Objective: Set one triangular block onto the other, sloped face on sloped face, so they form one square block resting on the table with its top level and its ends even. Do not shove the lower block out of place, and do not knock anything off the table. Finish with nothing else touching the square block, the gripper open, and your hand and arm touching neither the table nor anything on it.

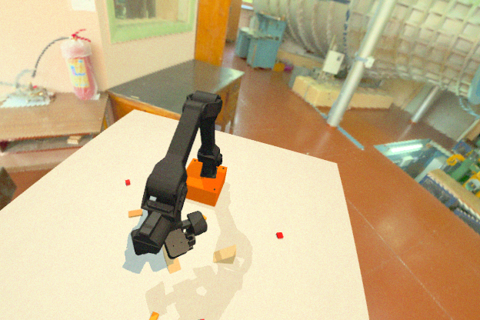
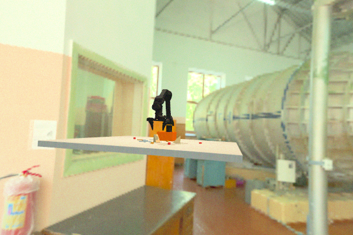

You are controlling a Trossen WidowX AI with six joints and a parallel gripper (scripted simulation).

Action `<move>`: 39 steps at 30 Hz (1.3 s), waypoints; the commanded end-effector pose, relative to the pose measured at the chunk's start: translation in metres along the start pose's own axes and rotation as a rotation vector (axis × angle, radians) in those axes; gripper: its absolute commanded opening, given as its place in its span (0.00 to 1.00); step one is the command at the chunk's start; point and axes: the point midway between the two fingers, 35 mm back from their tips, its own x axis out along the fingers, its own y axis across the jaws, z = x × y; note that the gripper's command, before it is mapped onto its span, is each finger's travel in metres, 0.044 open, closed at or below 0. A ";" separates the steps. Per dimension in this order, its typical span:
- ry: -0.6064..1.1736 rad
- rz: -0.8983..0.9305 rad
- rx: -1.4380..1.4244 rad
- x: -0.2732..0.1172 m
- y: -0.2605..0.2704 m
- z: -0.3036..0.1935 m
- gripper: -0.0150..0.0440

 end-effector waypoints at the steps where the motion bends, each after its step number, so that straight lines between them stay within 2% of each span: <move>1: 0.012 0.005 -0.004 0.009 0.001 -0.003 1.00; 39: 0.014 0.004 -0.004 0.071 -0.002 -0.008 1.00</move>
